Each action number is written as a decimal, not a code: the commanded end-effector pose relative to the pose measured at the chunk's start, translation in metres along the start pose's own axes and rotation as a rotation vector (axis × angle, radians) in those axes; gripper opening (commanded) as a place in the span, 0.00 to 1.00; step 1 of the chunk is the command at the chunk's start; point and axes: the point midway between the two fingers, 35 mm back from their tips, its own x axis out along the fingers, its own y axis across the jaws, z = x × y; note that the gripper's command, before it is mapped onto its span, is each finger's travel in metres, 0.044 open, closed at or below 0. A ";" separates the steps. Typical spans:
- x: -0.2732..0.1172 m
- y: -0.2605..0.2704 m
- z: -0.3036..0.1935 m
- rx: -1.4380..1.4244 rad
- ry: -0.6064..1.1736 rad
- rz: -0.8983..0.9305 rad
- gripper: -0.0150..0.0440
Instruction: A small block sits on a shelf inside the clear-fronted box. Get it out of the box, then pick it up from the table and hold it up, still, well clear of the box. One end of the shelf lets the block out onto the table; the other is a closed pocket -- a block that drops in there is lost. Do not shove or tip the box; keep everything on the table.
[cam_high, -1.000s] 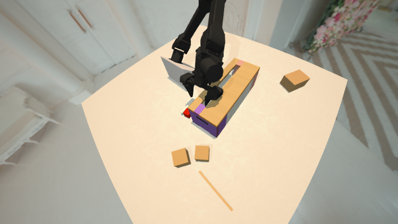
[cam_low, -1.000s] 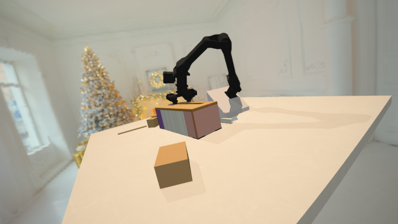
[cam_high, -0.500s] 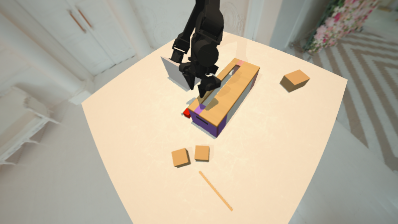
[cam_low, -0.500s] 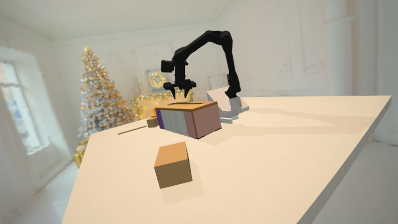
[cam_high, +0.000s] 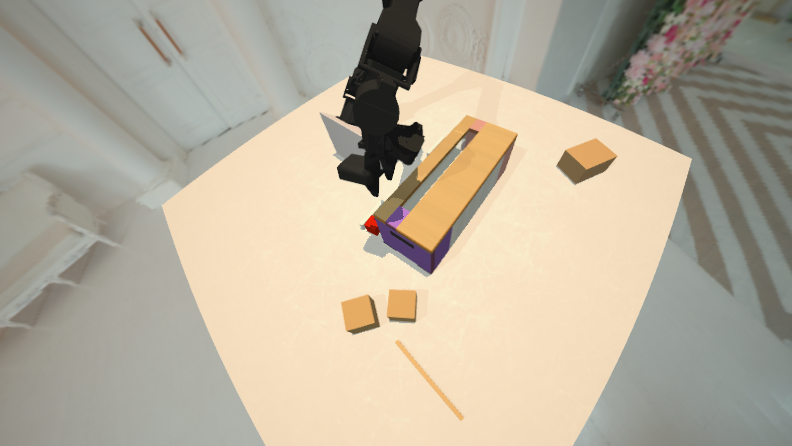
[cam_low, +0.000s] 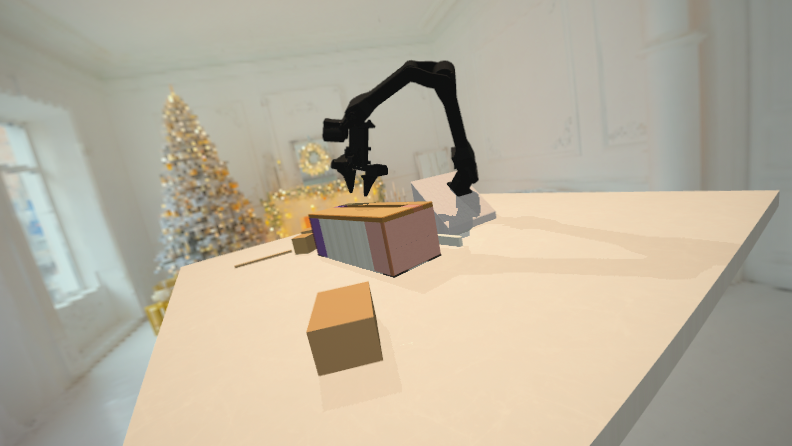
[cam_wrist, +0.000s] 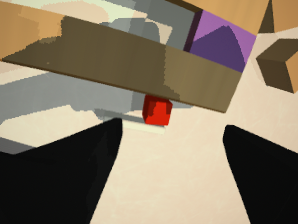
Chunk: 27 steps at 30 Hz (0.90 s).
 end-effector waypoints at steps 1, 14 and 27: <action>0.005 -0.011 -0.014 0.918 -0.055 0.101 0.74; 0.004 -0.020 -0.024 1.865 -0.035 0.261 0.74; 0.002 -0.029 -0.034 2.762 0.114 0.460 0.74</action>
